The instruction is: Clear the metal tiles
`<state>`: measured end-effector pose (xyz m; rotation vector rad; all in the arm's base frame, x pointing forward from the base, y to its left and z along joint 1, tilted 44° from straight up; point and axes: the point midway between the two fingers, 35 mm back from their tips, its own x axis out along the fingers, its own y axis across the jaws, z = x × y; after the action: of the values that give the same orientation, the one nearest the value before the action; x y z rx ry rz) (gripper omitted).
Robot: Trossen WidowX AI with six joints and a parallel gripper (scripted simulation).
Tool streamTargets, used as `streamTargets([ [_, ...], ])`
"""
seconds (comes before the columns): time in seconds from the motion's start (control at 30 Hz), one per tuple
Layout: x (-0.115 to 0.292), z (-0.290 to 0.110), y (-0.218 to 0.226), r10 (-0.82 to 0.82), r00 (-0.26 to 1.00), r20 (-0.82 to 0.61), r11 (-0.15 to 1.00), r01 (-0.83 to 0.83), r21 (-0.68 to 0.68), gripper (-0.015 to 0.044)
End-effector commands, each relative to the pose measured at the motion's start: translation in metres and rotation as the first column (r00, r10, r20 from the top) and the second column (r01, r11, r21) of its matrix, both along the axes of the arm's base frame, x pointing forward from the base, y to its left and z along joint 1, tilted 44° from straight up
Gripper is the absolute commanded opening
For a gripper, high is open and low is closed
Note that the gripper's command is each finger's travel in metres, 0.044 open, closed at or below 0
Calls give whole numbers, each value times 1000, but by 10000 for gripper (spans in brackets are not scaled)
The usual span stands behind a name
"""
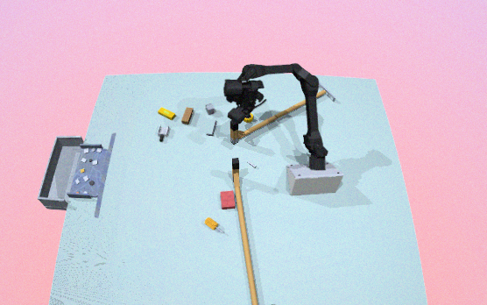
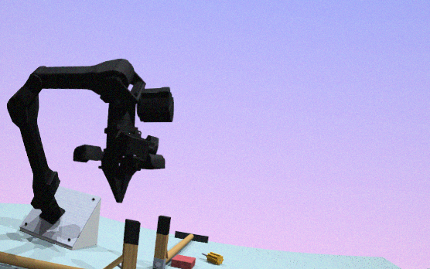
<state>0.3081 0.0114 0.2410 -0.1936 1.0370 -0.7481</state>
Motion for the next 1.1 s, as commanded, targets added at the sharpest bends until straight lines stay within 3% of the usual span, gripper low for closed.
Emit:
streamTargets([
  [0.0, -1, -5, 7, 25, 1000, -19, 999, -26, -31, 0],
  [0.57, -2, -16, 35, 125, 990, -69, 984, -133, -122, 0],
  [1.07, 4, -32, 23, 126, 990, -71, 984, -134, -118, 0],
])
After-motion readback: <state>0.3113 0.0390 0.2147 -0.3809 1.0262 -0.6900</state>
